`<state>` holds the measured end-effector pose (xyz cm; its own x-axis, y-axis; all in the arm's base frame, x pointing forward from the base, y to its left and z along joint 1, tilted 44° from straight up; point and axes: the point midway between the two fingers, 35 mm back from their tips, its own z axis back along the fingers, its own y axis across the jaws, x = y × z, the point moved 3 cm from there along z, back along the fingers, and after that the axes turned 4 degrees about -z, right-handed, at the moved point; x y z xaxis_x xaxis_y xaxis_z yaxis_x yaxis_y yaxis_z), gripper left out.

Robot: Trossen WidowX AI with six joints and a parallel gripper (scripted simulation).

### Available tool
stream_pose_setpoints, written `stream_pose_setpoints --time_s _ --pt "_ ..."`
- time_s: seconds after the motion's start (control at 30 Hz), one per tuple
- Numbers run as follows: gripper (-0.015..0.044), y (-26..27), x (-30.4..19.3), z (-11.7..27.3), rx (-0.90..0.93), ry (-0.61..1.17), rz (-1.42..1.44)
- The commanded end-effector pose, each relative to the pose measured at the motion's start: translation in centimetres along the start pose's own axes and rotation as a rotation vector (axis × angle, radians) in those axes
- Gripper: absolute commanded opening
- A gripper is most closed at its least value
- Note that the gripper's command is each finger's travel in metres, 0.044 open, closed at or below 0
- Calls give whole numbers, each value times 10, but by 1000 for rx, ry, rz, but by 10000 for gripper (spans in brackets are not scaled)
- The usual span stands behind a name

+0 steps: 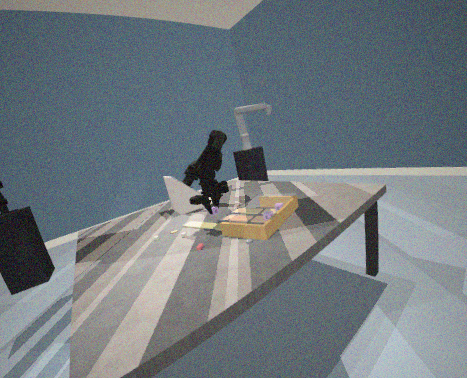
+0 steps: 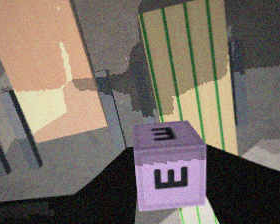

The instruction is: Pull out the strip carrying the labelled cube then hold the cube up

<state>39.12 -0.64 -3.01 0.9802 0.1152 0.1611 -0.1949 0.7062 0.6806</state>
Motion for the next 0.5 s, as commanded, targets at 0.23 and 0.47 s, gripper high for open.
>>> stream_pose_setpoints --time_s 0.23,0.47 --pt "0 8 -35 3 -8 -2 4" --pt "0 14 -59 3 -7 -1 3"
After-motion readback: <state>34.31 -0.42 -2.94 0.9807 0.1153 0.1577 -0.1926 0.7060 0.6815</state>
